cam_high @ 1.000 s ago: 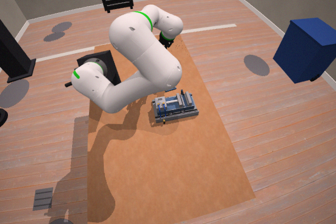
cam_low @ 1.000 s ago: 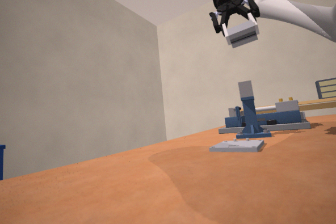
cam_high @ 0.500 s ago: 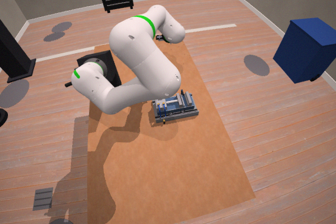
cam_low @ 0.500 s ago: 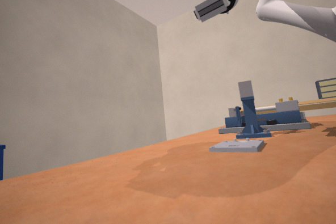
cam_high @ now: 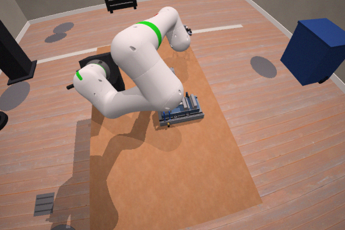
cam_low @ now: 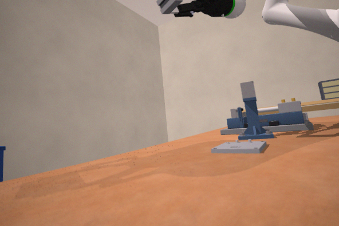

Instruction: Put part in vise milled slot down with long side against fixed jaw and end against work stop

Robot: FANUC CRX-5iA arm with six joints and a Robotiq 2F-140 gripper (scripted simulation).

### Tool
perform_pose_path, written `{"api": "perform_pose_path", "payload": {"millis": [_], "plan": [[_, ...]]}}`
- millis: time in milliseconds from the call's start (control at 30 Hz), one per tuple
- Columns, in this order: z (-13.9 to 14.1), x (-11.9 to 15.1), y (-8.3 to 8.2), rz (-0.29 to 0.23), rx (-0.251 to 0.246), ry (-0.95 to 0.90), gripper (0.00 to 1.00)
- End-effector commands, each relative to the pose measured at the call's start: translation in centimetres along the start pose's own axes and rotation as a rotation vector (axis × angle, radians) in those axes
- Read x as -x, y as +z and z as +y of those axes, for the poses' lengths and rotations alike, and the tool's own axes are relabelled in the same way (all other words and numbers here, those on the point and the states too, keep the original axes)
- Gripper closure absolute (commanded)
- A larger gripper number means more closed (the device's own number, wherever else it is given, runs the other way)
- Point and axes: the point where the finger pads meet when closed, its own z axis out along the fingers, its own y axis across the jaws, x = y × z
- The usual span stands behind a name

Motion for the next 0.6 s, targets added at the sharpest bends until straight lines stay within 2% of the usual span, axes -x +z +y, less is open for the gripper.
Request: {"api": "perform_pose_path", "payload": {"millis": [0,233,267,300,400,467,567], "plan": [[-2.5,1.4,0.0,-0.07,-0.071,0.025,1.0],[-10.0,2.6,-2.5,-0.148,-0.295,0.105,1.0],[-11.0,2.5,-3.0,-0.153,-0.325,0.116,1.0],[-11.1,2.5,-3.0,-0.153,-0.328,0.117,1.0],[-14.3,2.1,-4.7,-0.161,-0.429,0.156,1.0],[-14.3,2.1,-4.7,-0.161,-0.429,0.156,1.0],[-17.3,1.2,-6.6,-0.156,-0.529,0.196,1.0]]}}
